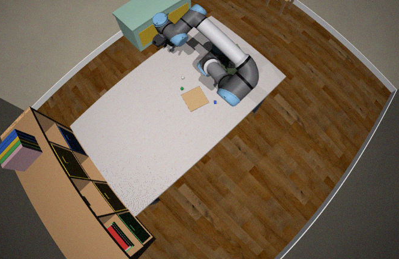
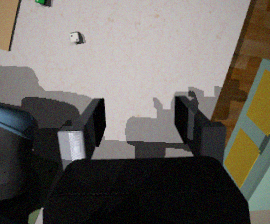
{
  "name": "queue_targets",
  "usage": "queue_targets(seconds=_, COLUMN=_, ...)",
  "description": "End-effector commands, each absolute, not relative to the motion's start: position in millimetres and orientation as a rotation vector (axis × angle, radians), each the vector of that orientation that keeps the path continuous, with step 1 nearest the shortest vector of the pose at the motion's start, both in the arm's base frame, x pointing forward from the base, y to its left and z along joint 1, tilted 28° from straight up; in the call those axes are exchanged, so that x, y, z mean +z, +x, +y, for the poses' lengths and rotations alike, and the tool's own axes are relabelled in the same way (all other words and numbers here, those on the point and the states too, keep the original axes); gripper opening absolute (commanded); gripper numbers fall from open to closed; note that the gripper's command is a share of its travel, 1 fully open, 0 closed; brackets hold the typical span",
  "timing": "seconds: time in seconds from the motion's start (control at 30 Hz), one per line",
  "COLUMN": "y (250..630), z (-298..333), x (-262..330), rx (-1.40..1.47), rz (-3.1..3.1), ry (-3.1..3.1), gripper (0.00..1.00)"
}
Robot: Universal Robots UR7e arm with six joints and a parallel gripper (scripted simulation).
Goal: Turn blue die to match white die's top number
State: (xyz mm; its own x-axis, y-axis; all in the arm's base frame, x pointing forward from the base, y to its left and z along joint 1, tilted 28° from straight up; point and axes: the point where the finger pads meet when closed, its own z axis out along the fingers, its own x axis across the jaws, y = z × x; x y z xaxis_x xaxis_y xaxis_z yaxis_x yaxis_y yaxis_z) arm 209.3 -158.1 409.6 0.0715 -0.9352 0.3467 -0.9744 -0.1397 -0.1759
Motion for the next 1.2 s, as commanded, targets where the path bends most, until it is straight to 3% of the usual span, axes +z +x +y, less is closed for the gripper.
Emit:
queue_targets(seconds=0.0, y=209.2, z=-158.2, x=409.9, rx=0.584, rz=-1.989, ry=2.222, gripper=1.0)
queue_targets(seconds=0.7, y=212.0, z=-156.2, x=403.3, rx=0.592, rz=-2.001, ry=2.225, gripper=1.0)
queue_targets(seconds=1.17, y=251.7, z=-126.2, x=300.9, rx=0.699, rz=-2.199, ry=2.265, gripper=1.0)
